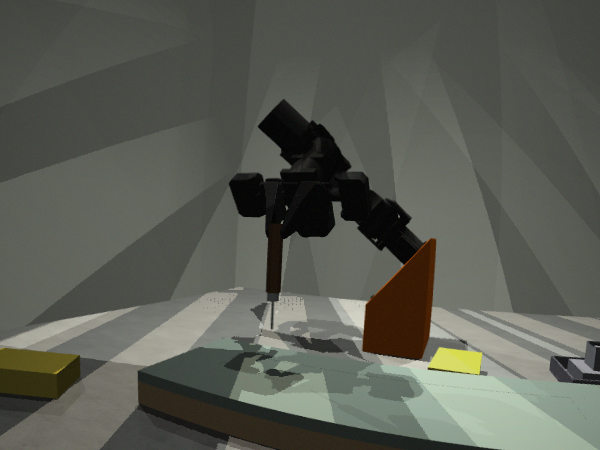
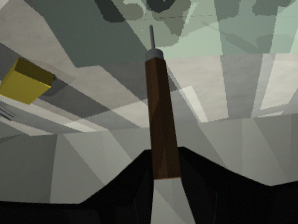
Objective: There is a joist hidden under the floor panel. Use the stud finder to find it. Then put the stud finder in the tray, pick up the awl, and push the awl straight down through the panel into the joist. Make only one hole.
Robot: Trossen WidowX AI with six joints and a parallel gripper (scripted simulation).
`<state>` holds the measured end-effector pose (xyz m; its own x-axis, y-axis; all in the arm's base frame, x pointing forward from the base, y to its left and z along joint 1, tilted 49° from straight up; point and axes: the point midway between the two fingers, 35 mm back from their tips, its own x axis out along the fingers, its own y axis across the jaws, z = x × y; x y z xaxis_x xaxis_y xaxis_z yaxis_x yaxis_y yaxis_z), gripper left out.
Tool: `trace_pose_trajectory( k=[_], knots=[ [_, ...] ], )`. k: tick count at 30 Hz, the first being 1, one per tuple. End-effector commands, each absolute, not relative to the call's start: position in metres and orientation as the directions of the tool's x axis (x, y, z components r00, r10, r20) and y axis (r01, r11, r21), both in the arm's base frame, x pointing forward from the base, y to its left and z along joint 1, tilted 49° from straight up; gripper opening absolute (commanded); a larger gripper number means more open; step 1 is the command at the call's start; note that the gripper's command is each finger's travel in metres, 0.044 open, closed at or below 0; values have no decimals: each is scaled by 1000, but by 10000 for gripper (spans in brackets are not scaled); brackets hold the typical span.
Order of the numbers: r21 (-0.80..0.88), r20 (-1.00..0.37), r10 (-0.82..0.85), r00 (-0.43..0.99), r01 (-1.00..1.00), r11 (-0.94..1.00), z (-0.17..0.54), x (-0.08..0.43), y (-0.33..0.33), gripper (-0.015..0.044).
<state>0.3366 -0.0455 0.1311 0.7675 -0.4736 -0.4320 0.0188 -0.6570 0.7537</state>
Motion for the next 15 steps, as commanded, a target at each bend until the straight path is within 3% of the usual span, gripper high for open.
trace_pose_trajectory(
  k=[1,15],
  knots=[
    [754,-431,-466,773,24,-657,130,338,-46,0],
    [754,-431,-466,773,24,-657,123,338,-54,0]
  ],
)
